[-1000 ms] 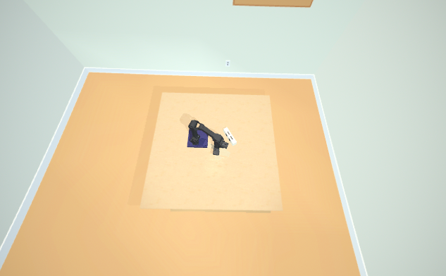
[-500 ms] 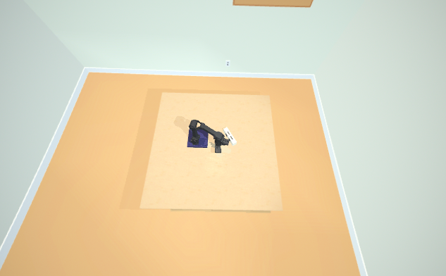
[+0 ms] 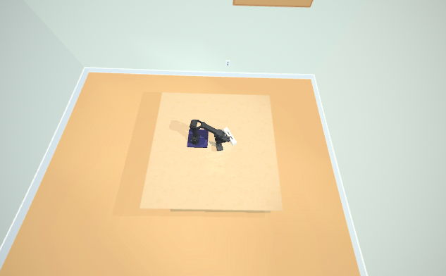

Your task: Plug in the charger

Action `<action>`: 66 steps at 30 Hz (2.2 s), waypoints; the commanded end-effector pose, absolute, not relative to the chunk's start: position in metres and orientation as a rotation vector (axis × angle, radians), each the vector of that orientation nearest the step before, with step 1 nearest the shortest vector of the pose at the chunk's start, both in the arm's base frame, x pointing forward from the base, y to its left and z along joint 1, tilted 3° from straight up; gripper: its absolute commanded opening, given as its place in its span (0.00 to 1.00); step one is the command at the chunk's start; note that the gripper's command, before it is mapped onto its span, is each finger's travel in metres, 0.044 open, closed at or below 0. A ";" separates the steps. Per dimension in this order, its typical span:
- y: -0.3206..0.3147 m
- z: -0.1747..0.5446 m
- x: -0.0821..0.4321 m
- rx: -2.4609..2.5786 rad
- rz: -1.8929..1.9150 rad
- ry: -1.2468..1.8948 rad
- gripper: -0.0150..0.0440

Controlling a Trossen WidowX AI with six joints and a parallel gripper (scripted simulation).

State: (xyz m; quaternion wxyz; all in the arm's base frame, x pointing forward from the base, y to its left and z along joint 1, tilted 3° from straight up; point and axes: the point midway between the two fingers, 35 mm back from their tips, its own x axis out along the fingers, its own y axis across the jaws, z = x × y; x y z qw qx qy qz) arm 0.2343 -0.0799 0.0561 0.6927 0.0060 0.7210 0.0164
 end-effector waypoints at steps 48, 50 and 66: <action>-0.010 0.040 0.266 -0.233 0.270 1.585 0.25; -0.008 0.040 0.269 -0.235 0.272 1.585 0.25; 0.005 0.039 0.288 -0.253 0.289 1.580 0.25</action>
